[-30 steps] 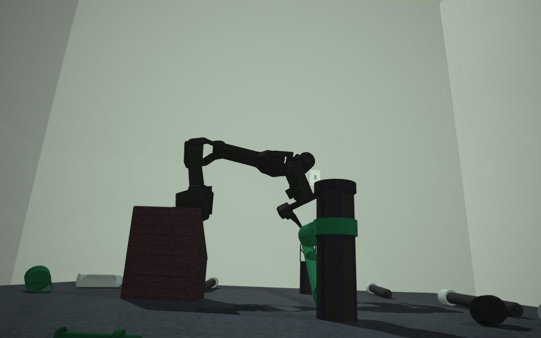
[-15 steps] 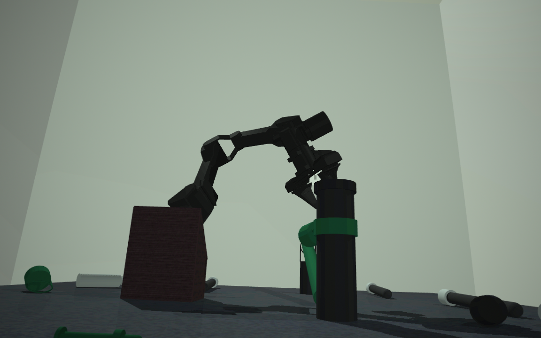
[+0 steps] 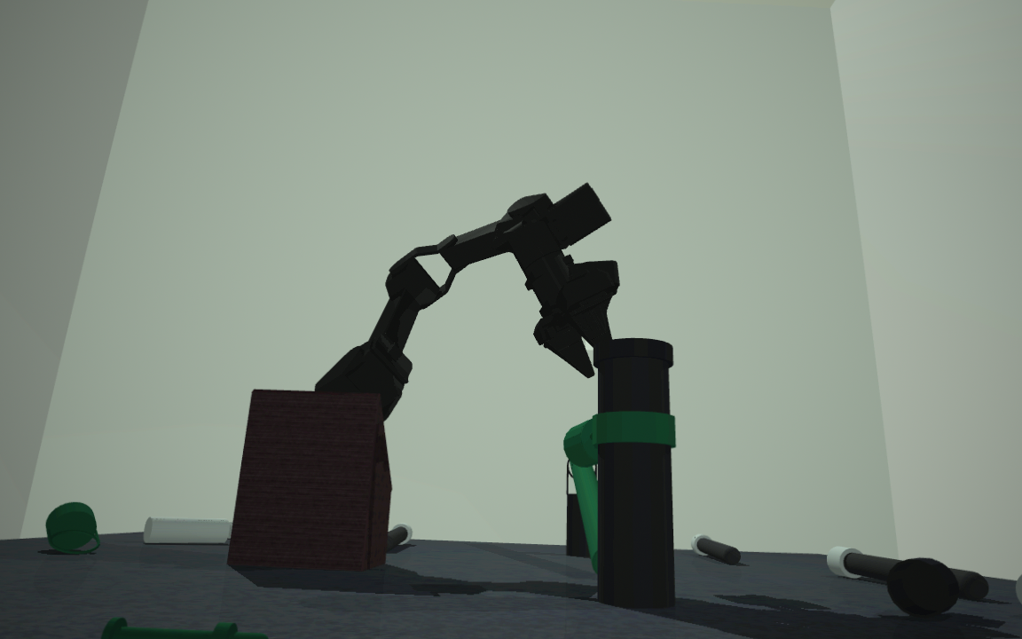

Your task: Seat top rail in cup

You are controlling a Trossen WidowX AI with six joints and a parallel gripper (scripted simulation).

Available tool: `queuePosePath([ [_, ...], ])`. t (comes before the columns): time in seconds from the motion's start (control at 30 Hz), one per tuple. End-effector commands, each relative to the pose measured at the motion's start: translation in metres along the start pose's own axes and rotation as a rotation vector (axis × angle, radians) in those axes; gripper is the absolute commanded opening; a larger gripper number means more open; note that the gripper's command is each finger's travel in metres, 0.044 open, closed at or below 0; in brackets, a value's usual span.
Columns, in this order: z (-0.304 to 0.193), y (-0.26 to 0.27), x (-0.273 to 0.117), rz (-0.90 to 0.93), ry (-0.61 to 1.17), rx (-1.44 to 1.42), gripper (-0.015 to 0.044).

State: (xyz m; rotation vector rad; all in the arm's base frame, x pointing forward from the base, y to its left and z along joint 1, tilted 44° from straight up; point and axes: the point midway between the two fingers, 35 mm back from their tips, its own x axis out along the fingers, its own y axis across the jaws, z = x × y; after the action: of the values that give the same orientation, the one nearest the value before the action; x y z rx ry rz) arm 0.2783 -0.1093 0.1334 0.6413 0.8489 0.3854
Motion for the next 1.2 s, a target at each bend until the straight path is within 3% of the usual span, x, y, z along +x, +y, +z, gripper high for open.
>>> queuePosePath([
  [0.0,-0.002,-0.011,-0.002,0.0,0.0,-0.082,0.044],
  [0.5,-0.04,-0.111,-0.014,0.045,0.004,-1.056,0.044],
  [1.17,-0.082,-0.162,-0.018,0.075,-0.08,-1.723,0.044],
])
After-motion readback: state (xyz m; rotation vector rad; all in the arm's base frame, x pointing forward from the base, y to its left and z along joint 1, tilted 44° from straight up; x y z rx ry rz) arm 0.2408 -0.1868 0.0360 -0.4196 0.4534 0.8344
